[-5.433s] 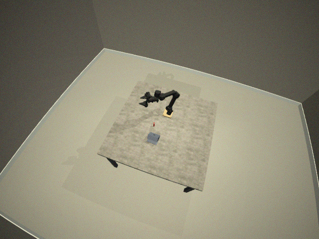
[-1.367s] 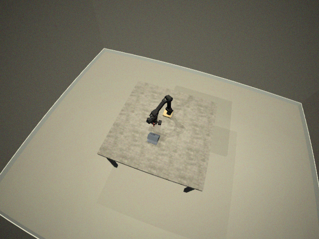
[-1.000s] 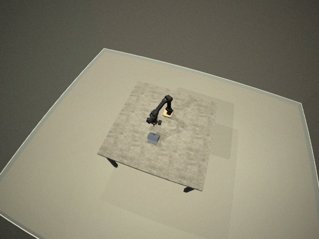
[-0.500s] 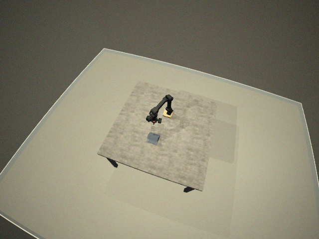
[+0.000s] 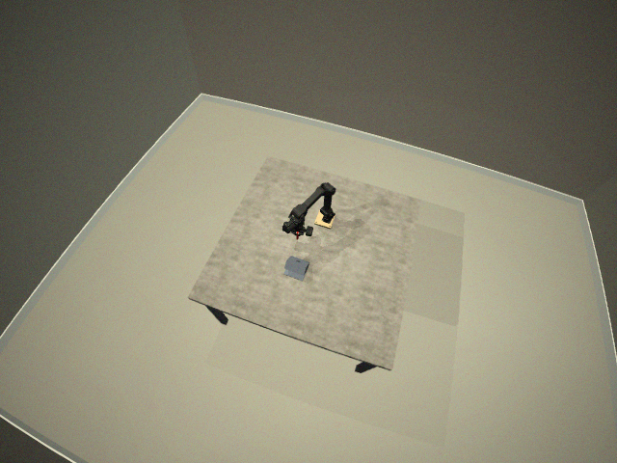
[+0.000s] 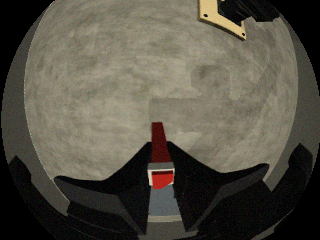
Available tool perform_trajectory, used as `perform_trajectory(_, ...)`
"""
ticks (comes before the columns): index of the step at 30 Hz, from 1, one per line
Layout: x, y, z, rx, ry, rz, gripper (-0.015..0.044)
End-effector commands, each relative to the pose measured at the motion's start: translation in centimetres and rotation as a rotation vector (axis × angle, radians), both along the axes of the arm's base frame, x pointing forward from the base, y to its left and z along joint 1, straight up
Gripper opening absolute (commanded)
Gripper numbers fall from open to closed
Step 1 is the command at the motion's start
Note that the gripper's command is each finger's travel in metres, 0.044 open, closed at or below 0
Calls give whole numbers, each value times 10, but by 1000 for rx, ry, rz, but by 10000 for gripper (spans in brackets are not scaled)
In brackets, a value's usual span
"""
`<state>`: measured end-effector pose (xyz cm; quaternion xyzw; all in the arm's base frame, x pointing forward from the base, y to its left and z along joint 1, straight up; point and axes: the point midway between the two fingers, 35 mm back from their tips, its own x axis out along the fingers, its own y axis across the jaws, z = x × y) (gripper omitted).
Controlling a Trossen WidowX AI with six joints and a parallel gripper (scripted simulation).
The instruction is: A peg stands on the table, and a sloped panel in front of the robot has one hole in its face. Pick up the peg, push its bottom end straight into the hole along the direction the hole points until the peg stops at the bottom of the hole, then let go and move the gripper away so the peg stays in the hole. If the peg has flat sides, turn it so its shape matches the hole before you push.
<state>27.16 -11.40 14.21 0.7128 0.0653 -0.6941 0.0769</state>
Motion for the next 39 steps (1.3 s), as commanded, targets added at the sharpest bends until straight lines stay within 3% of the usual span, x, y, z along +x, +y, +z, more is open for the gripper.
perform_trajectory(1, 1, 1, 2, -1, -14, 42, 0)
perform_trajectory(39, 8, 9, 4, -48, -109, 442, 0)
